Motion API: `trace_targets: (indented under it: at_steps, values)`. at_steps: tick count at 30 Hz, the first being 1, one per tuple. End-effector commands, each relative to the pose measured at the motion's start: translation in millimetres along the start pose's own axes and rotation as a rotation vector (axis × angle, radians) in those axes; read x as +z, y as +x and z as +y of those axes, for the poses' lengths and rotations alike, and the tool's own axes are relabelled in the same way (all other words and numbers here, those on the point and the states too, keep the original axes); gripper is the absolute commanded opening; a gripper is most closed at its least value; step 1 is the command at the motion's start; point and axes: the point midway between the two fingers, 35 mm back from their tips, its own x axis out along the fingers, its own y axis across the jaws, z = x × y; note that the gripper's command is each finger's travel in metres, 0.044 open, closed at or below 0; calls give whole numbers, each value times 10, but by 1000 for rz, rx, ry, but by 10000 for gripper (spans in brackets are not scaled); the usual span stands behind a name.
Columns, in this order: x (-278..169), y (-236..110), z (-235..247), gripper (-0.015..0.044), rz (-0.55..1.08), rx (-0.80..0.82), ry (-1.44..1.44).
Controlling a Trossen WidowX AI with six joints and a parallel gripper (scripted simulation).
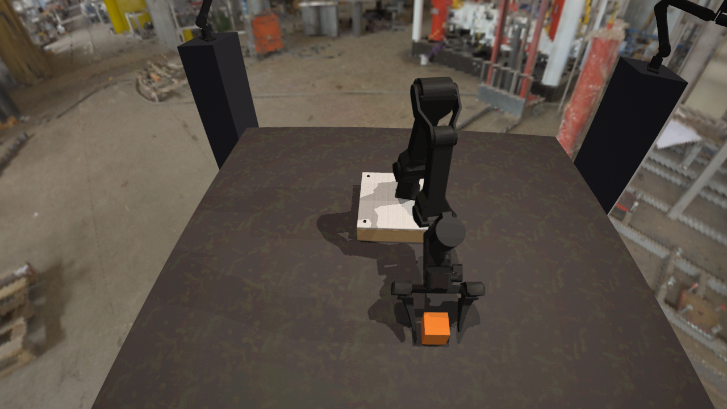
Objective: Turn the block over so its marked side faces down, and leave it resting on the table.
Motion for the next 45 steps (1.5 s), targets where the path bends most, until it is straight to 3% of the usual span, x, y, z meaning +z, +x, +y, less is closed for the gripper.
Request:
trace_targets:
  at_steps: [1, 26, 33, 40, 45]
  values:
    - [-2, -1, -5, 440, 0, -4, -7]
    - [1, 5, -4, 440, 6, -4, -7]
    - [191, 35, 35, 440, 247, 0, -11]
    - [497, -432, 5, 440, 512, -5, -5]
    - [527, -505, -2, 440, 538, -6, -4]
